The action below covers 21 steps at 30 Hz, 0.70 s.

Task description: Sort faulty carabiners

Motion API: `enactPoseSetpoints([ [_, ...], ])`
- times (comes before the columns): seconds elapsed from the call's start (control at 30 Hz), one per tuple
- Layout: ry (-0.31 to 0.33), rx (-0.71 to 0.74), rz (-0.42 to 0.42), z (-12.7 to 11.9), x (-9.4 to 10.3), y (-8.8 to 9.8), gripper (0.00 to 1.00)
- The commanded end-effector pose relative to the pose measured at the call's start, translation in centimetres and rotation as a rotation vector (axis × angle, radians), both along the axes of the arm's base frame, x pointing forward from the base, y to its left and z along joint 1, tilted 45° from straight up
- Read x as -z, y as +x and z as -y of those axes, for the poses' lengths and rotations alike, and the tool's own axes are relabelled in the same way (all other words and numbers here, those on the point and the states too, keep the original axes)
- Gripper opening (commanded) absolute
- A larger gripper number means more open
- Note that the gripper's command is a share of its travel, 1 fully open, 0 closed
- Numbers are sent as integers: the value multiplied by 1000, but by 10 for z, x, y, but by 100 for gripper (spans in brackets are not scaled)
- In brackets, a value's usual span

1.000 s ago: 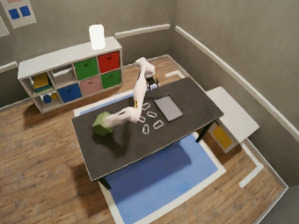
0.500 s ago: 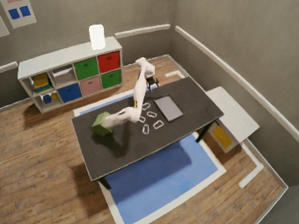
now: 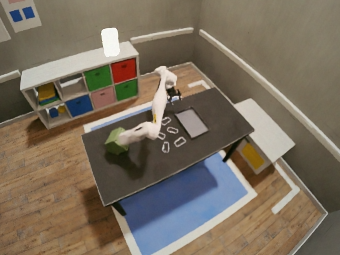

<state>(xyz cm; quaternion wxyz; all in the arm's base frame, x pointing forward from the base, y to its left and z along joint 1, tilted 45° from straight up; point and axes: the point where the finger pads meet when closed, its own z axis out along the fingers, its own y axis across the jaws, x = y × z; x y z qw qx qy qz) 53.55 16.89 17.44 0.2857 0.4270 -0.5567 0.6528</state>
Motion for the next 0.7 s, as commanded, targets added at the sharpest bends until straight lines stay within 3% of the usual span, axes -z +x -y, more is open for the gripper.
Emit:
enactPoseSetpoints([
  [0.0, 55, 75, 63, 52, -41, 2, 100],
  [0.47, 55, 75, 63, 52, -41, 2, 100],
  [0.5, 100, 161, 122, 107, -80, -7, 100],
  [0.67, 100, 161, 122, 108, -81, -8, 100],
])
